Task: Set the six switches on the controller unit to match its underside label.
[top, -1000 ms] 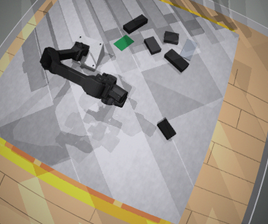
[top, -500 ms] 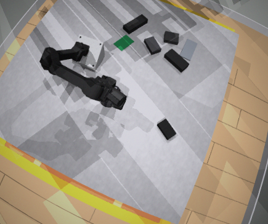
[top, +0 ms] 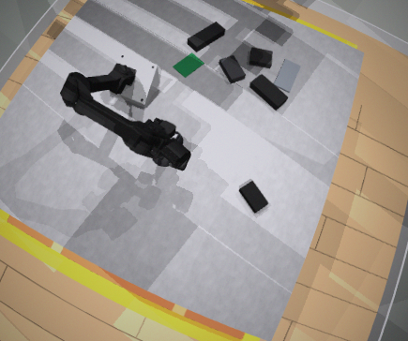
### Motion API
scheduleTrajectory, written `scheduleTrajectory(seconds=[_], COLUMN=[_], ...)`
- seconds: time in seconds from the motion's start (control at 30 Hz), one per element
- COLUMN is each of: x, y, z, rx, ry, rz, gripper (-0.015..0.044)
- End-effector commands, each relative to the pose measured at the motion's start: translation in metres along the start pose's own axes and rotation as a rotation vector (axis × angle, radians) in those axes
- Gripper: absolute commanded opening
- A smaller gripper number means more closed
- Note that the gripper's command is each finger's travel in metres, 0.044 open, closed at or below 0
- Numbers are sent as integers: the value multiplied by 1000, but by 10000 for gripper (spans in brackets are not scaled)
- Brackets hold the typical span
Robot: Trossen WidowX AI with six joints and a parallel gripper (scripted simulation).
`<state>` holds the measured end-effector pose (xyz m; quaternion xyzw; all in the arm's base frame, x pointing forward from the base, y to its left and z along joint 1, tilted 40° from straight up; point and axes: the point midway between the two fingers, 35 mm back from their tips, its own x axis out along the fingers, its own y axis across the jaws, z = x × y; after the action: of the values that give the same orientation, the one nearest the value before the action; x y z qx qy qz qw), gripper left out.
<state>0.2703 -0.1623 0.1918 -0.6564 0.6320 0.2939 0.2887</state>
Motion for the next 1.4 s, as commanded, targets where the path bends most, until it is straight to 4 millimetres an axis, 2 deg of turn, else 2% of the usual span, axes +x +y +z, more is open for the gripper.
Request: scheduleTrajectory(seconds=[0.0,1.37], x=[6,34], y=[2,2], z=[3,-12], rx=[-16,-16], ry=[-15,-12], rz=[9,9], gripper=[338,338])
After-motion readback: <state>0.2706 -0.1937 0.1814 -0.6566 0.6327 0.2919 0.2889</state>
